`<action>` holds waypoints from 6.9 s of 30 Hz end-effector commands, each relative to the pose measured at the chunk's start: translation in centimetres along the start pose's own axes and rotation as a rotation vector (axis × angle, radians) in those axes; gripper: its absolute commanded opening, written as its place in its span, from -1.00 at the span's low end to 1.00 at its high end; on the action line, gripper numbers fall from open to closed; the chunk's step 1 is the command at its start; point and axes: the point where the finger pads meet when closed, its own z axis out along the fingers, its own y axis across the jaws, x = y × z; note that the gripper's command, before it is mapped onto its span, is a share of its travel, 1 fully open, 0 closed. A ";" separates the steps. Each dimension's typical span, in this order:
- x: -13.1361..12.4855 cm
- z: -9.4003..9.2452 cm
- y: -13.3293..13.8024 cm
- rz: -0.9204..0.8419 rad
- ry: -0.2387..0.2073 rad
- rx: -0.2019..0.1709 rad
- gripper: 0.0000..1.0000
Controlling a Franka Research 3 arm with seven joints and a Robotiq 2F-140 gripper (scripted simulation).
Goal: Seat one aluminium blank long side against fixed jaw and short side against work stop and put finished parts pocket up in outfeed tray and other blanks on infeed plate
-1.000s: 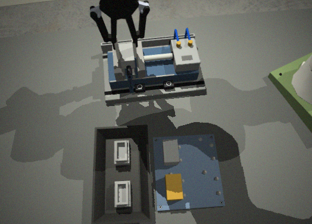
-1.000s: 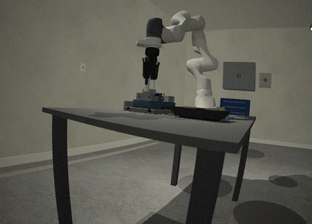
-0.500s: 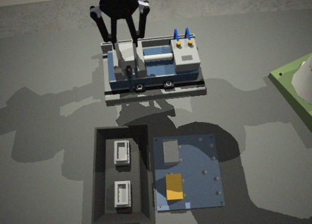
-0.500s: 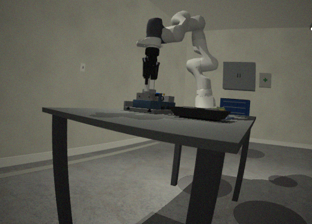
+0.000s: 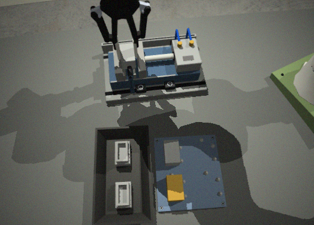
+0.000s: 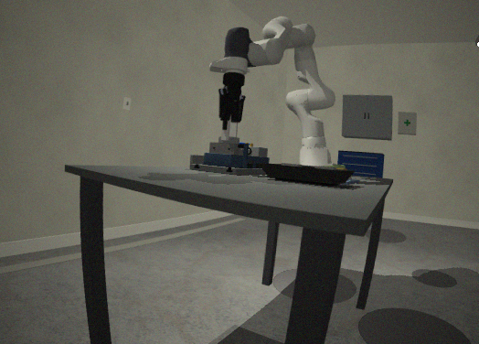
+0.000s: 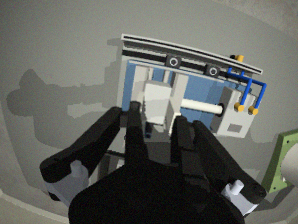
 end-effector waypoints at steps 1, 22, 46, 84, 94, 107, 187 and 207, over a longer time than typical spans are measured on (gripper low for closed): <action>-0.3 -0.3 -0.2 0.005 -0.002 0.006 -1.00; -0.2 -0.3 -0.2 0.005 -0.002 0.006 -1.00; -0.2 -0.3 -0.2 0.005 -0.002 0.006 -1.00; -0.2 -0.4 -0.2 0.005 -0.002 0.006 -1.00; -0.2 -0.4 -0.2 0.005 -0.002 0.006 -1.00; -0.2 -0.2 -0.1 0.005 -0.002 0.006 -1.00; -0.2 -0.1 -0.1 0.005 -0.002 0.006 -0.20; -0.2 -1.1 -0.1 0.005 -0.002 0.006 -0.20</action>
